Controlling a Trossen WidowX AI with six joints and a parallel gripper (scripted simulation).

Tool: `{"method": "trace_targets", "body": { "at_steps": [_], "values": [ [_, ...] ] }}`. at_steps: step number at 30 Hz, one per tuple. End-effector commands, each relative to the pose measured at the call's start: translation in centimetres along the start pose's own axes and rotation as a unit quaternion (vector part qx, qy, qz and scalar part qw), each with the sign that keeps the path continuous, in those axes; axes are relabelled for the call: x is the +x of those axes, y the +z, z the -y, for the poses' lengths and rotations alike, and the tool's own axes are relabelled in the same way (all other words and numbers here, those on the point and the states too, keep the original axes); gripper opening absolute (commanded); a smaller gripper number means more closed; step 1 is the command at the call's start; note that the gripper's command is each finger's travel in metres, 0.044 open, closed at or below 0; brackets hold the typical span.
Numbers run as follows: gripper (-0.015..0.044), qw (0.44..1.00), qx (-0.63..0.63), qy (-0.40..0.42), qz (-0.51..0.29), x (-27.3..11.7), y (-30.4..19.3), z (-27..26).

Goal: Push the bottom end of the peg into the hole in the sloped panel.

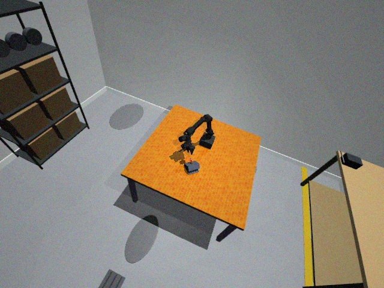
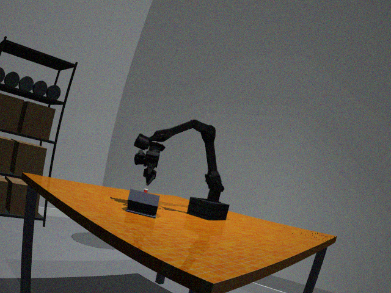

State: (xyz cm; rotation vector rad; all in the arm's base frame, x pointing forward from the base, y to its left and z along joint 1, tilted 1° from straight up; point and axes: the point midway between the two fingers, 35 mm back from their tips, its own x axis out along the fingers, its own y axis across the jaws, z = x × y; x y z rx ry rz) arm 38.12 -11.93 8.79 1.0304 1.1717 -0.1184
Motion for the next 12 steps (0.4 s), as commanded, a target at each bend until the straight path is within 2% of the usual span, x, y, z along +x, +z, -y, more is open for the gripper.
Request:
{"method": "trace_targets", "body": {
  "at_steps": [1,12],
  "values": [
    [0.044,1.0,-0.004,0.003,0.004,-1.04,0.04,-0.17],
    [0.044,1.0,-0.004,0.003,0.004,-1.2,0.04,-0.16]
  ]
}}
